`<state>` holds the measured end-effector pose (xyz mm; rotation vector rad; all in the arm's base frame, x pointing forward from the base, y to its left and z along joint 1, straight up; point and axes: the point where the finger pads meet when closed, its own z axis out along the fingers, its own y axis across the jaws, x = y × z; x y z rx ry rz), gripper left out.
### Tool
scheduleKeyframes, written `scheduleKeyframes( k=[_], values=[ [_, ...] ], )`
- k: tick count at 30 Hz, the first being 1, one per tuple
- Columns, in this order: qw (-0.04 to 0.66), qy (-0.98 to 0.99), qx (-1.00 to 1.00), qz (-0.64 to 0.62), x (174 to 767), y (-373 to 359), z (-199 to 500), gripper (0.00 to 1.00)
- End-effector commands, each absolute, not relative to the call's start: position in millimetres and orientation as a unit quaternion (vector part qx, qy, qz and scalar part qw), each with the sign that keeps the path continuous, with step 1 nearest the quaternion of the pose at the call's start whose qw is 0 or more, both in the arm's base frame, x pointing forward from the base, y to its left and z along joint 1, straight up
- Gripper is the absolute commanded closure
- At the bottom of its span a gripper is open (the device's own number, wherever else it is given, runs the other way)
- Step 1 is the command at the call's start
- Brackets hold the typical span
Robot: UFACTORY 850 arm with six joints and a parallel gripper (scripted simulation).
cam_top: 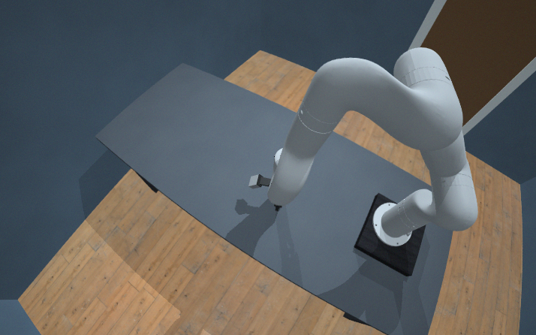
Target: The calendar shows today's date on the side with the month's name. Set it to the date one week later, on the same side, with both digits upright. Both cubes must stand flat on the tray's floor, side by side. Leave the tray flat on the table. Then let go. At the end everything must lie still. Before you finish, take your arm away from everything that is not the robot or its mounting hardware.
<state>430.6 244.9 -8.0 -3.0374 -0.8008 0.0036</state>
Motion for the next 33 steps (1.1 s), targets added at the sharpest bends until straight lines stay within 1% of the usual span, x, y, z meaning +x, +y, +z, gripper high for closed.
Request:
scheduleKeyframes(
  k=[1, 8, 9, 33],
  values=[
    [0.000, -0.255, -0.967, 0.000, 431.4, 245.3, -7.4, 0.53],
    [0.000, -0.255, -0.967, 0.000, 431.4, 245.3, -7.4, 0.53],
    [0.000, -0.255, -0.967, 0.000, 431.4, 245.3, -7.4, 0.73],
    [0.000, -0.255, -0.967, 0.000, 431.4, 245.3, -7.4, 0.73]
  ],
)
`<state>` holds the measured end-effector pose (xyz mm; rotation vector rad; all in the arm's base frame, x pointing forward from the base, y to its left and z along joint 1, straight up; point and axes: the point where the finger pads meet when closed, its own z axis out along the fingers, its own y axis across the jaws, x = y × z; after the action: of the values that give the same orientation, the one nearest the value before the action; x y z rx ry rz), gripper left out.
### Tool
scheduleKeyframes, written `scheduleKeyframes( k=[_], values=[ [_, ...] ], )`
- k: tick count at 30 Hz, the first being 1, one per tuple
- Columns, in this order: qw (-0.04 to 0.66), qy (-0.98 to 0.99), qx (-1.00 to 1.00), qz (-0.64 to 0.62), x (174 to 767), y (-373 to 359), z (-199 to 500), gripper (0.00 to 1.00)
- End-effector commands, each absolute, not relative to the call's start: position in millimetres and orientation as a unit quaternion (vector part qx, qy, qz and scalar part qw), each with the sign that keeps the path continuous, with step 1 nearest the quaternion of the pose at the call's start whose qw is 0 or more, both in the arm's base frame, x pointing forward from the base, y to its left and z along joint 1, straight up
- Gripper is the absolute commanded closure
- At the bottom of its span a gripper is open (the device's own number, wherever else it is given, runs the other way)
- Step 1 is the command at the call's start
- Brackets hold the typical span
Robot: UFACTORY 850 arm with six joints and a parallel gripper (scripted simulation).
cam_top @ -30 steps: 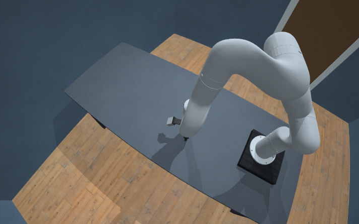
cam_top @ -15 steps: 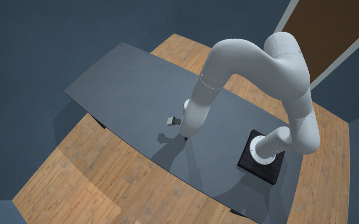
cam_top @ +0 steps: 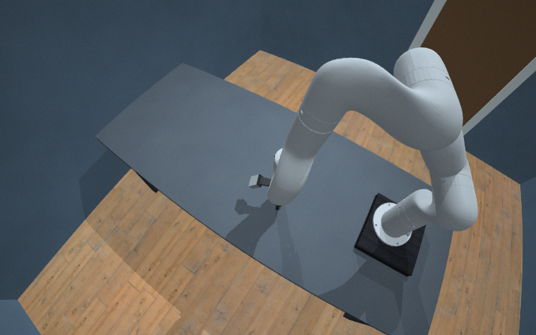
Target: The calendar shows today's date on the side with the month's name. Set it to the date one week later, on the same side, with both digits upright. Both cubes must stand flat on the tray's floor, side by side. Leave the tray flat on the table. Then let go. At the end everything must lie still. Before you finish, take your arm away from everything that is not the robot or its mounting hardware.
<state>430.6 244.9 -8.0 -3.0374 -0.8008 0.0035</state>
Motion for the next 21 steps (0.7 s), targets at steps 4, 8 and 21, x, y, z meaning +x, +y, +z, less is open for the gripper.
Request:
scheduleKeyframes(
  k=[4, 8, 21],
  values=[
    [0.000, -0.255, -0.967, 0.000, 431, 245, -7, 0.73],
    [0.000, -0.255, -0.967, 0.000, 431, 245, -7, 0.73],
    [0.000, -0.255, -0.967, 0.000, 431, 245, 26, 0.73]
  ],
)
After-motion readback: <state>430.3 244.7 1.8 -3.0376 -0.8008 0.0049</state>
